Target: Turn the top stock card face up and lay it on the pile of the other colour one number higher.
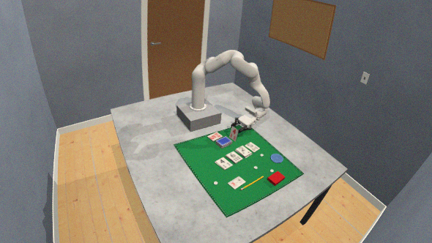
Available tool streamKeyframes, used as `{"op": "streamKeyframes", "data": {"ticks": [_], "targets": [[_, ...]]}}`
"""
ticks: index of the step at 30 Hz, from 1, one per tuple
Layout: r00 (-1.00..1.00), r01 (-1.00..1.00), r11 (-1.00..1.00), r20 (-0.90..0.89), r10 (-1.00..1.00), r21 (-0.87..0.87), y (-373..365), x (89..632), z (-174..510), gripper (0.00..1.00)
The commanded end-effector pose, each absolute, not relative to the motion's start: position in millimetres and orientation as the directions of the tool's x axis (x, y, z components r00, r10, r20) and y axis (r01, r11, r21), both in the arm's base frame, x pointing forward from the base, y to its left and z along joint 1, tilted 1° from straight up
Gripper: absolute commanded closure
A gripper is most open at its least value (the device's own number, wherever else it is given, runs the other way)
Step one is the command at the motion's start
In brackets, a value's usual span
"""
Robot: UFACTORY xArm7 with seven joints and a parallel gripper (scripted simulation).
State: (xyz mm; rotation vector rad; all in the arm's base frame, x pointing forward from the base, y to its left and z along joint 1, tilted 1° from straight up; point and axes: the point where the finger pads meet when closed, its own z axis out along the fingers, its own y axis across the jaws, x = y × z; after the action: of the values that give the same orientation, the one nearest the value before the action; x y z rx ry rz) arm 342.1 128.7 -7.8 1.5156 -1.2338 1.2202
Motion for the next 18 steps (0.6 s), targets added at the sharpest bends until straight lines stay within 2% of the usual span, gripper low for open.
{"op": "streamKeyframes", "data": {"ticks": [1, 18], "targets": [[0.051, -0.982, -0.19, 0.979, -0.197, 0.012, 131.5, 342.6, -7.3, 0.26], [0.051, -0.982, -0.19, 0.979, -0.197, 0.012, 141.9, 340.5, -10.7, 0.26]]}}
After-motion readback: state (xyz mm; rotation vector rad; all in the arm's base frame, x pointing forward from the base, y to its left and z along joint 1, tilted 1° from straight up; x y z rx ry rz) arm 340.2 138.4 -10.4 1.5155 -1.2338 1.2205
